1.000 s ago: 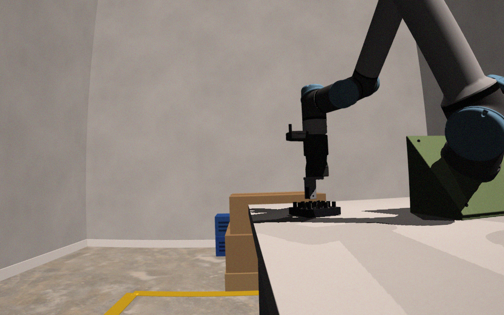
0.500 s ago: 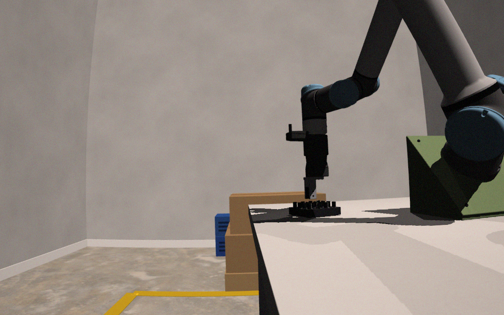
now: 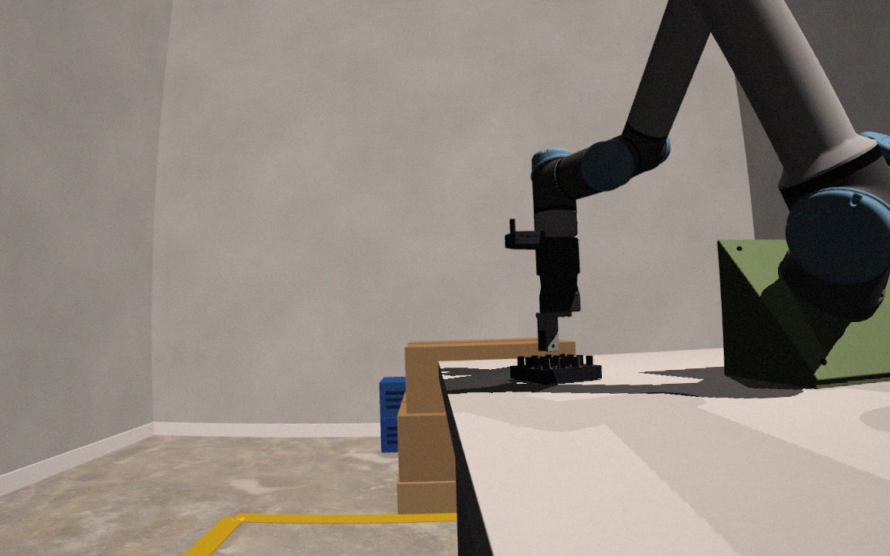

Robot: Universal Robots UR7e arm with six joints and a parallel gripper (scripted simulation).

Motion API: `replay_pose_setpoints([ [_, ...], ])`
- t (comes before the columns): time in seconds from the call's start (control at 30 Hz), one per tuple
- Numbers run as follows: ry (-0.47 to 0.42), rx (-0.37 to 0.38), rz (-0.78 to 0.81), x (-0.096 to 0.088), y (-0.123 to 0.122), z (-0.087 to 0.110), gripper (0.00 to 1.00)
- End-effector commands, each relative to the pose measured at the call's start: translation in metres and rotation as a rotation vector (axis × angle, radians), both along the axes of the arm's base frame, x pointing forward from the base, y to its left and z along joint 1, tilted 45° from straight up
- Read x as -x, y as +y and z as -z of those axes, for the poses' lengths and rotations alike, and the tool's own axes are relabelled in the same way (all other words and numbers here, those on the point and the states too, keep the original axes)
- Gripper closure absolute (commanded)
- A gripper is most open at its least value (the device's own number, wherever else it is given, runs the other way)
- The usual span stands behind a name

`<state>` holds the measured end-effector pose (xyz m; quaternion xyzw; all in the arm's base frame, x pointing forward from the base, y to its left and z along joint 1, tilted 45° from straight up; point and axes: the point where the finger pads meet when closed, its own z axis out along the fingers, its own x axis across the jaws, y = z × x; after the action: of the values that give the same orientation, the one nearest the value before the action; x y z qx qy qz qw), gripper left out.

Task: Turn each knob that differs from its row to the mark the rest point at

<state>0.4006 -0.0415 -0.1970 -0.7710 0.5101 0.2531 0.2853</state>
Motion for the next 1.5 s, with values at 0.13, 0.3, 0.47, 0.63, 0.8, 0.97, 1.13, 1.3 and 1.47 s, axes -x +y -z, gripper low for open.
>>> replay_pose_setpoints([
  [0.13,0.002,-0.003,-0.001,0.0014,0.0039,0.0013,0.54],
  [0.3,0.003,-0.003,-0.001,0.0019,0.0069,0.0038,0.54],
  [0.47,0.002,-0.003,-0.001,0.0024,0.0099,0.0069,0.54],
  [0.63,0.002,-0.003,-0.001,0.0026,0.0114,0.0084,0.54],
  [0.8,0.002,-0.003,-0.001,0.0025,0.0122,0.0099,0.54],
  [0.97,0.001,-0.001,-0.001,0.0021,0.0116,0.0097,0.54],
  [1.13,0.001,-0.001,-0.001,0.0020,0.0114,0.0095,0.54],
  [1.3,0.001,-0.001,-0.001,0.0021,0.0115,0.0095,0.54],
  [1.47,0.001,-0.001,-0.001,0.0021,0.0115,0.0095,0.54],
])
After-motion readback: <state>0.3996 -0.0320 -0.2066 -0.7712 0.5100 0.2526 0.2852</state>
